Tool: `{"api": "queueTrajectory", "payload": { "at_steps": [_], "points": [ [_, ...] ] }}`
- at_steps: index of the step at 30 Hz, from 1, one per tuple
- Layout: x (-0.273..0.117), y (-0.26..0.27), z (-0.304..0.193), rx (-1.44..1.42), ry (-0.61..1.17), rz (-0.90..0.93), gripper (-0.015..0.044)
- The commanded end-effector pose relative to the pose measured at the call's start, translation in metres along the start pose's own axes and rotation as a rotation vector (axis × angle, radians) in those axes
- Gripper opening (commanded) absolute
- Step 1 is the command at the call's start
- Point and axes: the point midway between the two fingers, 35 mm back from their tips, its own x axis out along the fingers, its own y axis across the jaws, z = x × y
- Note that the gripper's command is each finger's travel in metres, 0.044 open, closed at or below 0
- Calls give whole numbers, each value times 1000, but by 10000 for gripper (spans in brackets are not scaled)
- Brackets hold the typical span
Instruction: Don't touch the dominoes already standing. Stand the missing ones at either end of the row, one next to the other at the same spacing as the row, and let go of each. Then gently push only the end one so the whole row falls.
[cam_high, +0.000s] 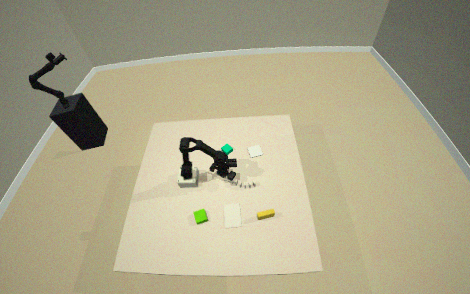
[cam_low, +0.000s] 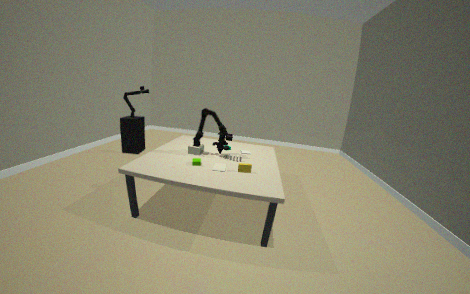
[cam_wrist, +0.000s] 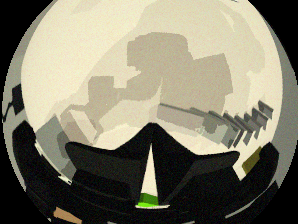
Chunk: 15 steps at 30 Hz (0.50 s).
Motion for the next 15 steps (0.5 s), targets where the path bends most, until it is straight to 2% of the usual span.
{"api": "queueTrajectory", "payload": {
  "at_steps": [1,6,15],
  "points": [
    [-15,-8,-3,-1,17,27,0],
    [-52,-25,2,4,-25,-36,0],
    [-54,-26,3,5,-29,-42,0]
  ]
}}
